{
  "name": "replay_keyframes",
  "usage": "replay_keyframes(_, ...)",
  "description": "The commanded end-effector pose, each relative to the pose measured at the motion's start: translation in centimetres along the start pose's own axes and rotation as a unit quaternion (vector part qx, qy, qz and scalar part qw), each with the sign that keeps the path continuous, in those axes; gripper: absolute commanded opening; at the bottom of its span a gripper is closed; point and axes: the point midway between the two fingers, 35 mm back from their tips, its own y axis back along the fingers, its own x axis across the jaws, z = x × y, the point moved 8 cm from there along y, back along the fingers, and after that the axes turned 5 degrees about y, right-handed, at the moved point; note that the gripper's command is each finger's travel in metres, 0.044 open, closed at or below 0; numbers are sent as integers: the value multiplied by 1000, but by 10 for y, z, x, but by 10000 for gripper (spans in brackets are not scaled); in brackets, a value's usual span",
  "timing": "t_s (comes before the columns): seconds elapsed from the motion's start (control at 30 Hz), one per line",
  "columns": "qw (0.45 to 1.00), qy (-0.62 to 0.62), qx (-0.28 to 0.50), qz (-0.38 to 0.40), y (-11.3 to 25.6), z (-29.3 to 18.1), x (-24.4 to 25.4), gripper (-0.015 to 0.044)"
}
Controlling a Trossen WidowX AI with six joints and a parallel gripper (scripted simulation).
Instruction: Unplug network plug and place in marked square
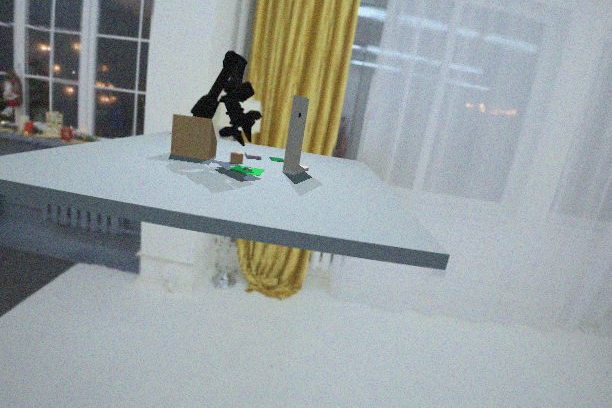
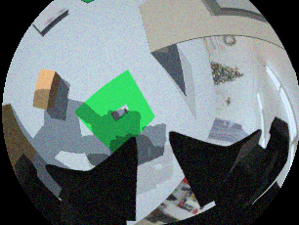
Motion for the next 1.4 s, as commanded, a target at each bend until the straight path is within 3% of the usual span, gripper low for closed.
replay_keyframes(0.0, 1000, 7, -1, -9, 8, 1, -7, 156)
replay_keyframes(0.47, 1000, 0, -1, -1, 19, -1, -10, 156)
replay_keyframes(1.37, 1000, 7, 0, -9, 103, -4, -67, 156)
